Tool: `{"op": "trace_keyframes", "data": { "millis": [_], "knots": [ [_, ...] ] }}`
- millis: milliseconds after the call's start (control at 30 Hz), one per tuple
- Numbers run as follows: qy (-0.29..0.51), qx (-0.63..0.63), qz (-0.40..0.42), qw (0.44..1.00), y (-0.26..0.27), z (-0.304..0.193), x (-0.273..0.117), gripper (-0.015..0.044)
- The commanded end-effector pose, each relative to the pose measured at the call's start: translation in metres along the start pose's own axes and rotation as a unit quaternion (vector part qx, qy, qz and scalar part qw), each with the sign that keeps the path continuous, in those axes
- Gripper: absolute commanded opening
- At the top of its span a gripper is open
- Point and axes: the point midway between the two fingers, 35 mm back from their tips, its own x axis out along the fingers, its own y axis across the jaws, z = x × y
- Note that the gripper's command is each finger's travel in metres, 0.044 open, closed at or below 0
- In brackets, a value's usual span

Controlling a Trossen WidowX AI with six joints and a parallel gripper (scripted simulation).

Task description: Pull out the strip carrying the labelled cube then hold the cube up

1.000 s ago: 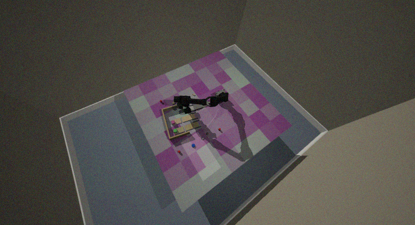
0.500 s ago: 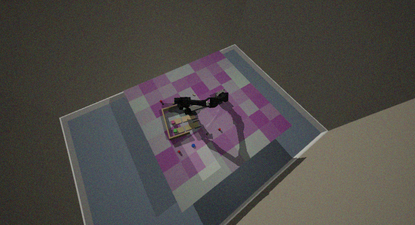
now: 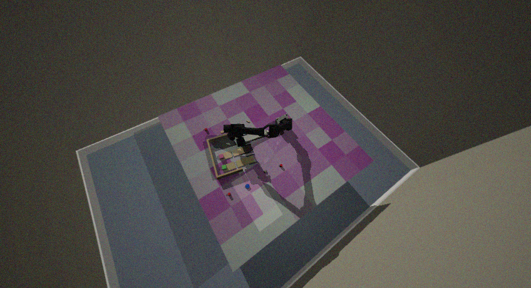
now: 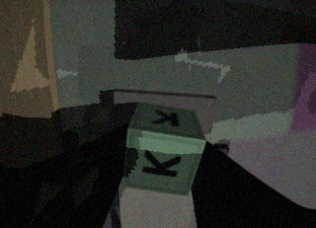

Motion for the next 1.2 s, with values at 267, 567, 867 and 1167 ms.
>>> {"op": "trace_keyframes", "data": {
  "millis": [267, 567, 867, 1167],
  "knots": [
    [-0.003, 0.004, -0.001, 1.0, -0.006, -0.048, -0.037, 0.0],
    [-0.003, 0.004, 0.0, 1.0, -0.008, -0.066, -0.04, 0.0],
    [-0.003, 0.004, 0.0, 1.0, -0.01, -0.088, -0.041, 0.0],
    [-0.002, 0.005, -0.001, 1.0, -0.01, -0.089, -0.076, 0.0]
  ]
}}
